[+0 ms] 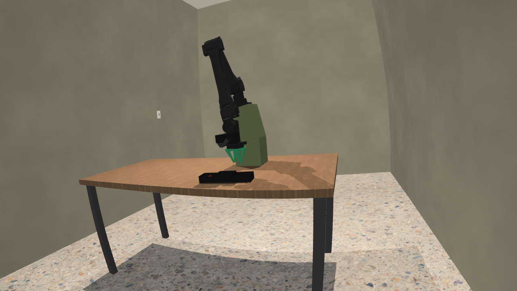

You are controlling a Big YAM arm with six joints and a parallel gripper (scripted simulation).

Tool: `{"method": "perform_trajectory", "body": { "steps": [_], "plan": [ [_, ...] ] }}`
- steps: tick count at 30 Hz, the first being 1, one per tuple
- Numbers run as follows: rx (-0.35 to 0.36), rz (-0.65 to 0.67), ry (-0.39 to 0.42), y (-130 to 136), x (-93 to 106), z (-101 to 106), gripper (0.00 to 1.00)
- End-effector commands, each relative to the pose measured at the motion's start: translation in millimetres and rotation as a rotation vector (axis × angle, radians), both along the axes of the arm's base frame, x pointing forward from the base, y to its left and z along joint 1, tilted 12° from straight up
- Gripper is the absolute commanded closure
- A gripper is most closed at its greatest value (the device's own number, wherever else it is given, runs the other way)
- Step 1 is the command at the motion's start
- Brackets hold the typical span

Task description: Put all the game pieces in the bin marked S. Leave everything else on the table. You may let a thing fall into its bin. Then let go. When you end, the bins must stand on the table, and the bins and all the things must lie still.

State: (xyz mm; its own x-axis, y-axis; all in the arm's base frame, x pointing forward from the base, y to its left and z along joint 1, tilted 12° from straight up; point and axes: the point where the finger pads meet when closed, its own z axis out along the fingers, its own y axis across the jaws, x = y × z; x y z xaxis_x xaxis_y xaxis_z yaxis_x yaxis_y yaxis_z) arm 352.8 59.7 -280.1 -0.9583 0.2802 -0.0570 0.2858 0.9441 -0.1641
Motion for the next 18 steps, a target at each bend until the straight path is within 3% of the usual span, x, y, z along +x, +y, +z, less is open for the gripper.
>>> {"method": "perform_trajectory", "body": {
  "steps": [1, 3, 13, 18],
  "plan": [
    [-0.006, -0.152, -0.039, -6, -6.3, -1, 0.6],
    [-0.006, -0.152, -0.039, -6, -6.3, -1, 0.6],
    [-0.026, -0.438, -0.093, -2, -16.0, -3, 0.6],
    [-0.024, -0.439, -0.094, 1, -18.3, -4, 0.6]
  ]
}}
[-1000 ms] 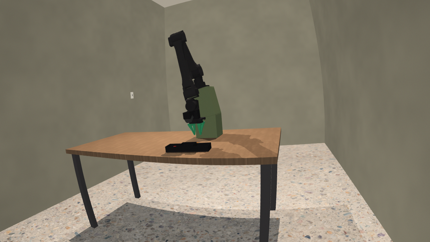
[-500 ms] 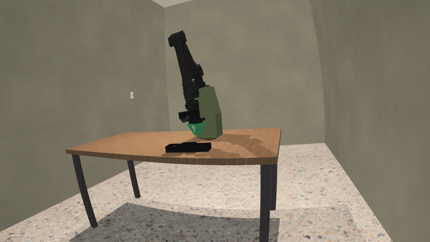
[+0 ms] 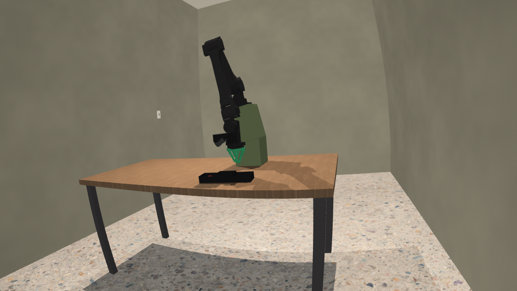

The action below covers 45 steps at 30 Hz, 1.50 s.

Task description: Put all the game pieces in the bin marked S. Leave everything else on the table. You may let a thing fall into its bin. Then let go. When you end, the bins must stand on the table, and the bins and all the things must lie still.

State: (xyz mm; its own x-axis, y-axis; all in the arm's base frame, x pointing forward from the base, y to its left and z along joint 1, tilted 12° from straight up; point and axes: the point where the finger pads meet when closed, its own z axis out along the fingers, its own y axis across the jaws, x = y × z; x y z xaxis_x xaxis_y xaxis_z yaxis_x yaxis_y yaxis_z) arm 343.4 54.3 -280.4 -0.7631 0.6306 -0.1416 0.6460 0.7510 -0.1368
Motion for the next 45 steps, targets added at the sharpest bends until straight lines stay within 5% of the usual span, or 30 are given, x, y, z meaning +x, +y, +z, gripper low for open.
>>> {"method": "perform_trajectory", "body": {
  "steps": [1, 29, 45],
  "plan": [
    [-0.007, -0.036, -0.005, 6, -8.9, -4, 0.6],
    [-0.003, -0.045, -0.018, 2, 6.4, -1, 0.6],
    [-0.003, -0.041, -0.017, -12, 6.9, -58, 0.6]
  ]
}}
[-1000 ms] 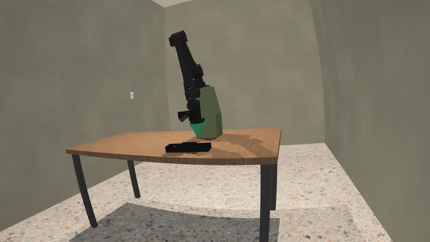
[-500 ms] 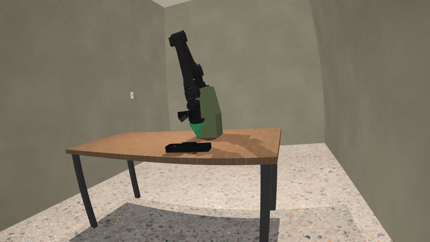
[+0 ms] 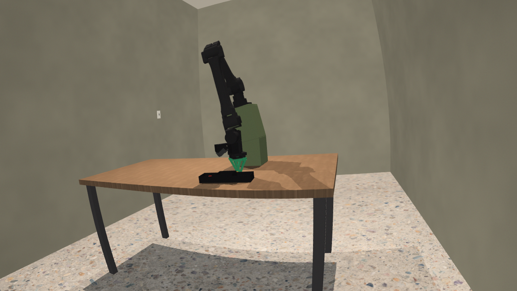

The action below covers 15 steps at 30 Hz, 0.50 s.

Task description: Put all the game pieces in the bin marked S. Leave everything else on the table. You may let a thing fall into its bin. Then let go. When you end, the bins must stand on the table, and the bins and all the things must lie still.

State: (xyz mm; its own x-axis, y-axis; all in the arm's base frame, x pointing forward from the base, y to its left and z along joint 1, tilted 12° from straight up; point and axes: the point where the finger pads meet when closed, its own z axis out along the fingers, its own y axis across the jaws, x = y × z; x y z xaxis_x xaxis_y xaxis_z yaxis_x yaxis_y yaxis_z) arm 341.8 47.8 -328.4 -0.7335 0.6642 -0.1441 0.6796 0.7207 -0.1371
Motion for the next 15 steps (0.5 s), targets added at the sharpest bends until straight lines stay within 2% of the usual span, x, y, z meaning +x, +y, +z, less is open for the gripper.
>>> {"method": "perform_trajectory", "body": {
  "steps": [1, 9, 15],
  "plan": [
    [-0.001, 0.004, -0.015, -5, 8.8, -11, 0.6],
    [-0.001, 0.005, -0.016, -6, 10.8, -16, 0.6],
    [-0.003, 0.004, -0.008, -9, 4.0, -22, 0.6]
  ]
}}
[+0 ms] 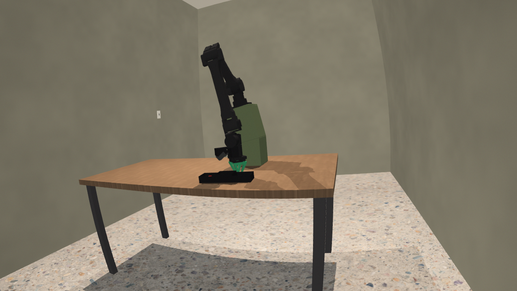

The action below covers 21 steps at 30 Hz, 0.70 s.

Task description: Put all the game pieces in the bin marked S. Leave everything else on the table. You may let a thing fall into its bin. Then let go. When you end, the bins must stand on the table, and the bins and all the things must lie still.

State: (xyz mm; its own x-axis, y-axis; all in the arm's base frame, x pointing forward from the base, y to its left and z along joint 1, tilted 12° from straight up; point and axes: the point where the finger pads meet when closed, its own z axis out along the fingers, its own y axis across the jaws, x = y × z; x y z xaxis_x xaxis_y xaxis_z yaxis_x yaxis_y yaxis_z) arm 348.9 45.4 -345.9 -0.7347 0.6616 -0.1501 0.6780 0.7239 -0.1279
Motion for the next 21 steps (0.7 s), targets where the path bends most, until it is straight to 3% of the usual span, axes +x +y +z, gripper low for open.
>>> {"method": "perform_trajectory", "body": {
  "steps": [1, 15, 16, 21],
  "plan": [
    [-0.007, 0.0, 0.007, -7, -6.6, -5, 0.6],
    [-0.002, 0.003, -0.007, -1, -0.1, 2, 0.6],
    [-0.002, 0.003, -0.007, -1, -0.1, 2, 0.79],
    [-0.002, 0.002, -0.016, -5, 1.9, 5, 0.79]
  ]
}}
